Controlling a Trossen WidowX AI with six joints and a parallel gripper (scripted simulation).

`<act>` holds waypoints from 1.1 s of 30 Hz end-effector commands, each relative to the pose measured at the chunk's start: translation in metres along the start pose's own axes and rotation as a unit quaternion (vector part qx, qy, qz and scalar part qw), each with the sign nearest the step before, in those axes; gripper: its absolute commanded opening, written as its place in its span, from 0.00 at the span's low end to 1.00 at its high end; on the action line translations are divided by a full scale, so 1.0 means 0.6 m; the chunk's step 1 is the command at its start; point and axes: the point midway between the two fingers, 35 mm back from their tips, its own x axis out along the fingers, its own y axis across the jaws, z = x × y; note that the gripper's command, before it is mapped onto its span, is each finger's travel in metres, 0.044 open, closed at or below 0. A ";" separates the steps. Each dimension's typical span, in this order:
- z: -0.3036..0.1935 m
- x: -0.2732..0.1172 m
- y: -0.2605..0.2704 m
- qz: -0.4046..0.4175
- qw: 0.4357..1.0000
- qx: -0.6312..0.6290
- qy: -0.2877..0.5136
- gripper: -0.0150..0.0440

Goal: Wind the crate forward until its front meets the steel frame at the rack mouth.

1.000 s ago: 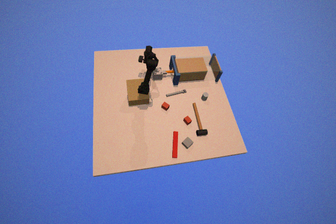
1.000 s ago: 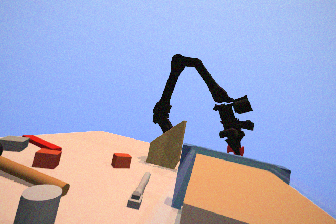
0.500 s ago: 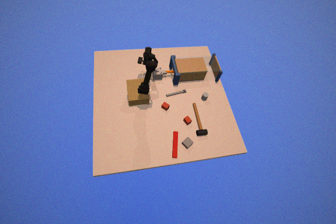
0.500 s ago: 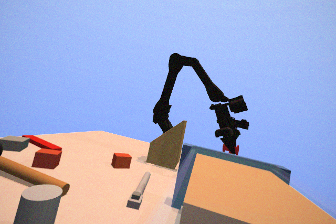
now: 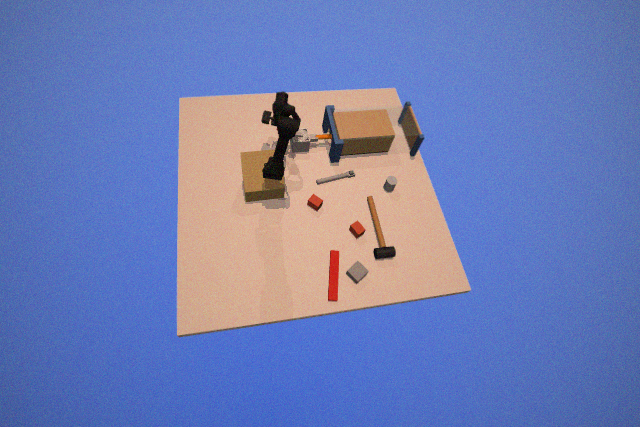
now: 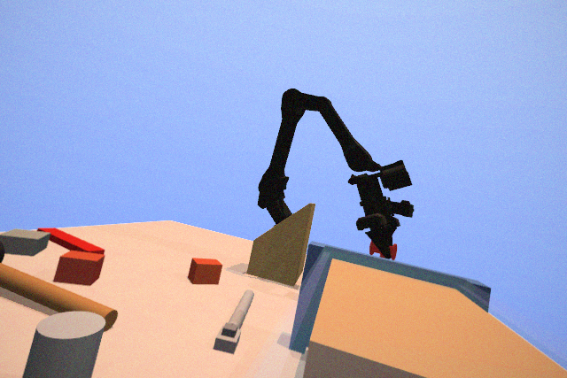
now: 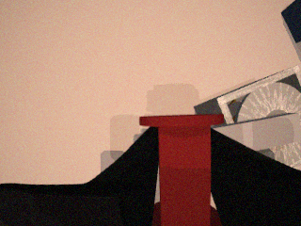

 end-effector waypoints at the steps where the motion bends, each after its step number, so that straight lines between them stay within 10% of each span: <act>1: -0.018 -0.005 -0.003 -0.001 1.000 0.000 0.009 0.25; 33: -0.084 -0.035 -0.042 -0.002 1.000 0.000 0.011 0.25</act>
